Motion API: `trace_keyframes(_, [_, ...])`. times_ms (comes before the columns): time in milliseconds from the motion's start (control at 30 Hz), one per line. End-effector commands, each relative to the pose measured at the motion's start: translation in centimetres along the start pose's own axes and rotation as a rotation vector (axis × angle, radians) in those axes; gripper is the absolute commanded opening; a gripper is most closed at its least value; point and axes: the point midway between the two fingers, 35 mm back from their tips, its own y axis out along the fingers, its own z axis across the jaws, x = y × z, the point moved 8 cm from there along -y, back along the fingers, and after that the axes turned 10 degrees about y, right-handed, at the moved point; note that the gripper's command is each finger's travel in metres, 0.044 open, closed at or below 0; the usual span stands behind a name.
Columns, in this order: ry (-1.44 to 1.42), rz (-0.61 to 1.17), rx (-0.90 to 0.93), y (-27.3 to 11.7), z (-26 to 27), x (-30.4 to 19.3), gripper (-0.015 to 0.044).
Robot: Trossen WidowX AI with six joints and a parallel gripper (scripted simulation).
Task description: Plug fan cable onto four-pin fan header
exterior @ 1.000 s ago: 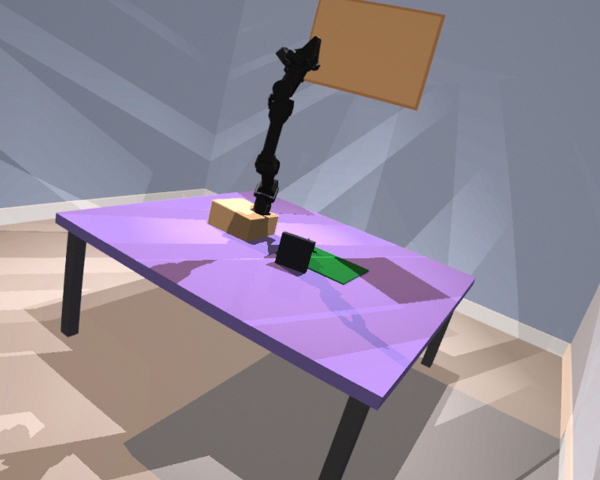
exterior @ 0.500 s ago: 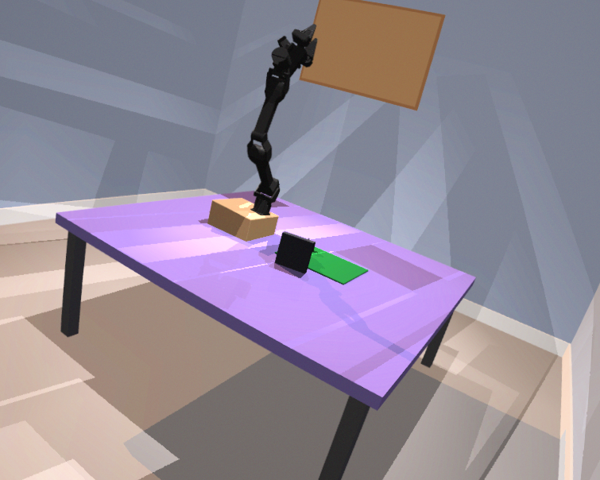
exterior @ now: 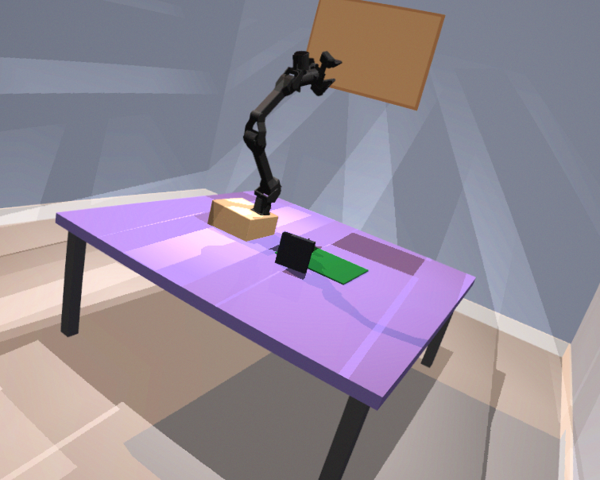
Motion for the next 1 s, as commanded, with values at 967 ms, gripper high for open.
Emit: trace_keyframes(967, [0.587,1.567,0.2,-0.1,14.6,-33.0,0.044])
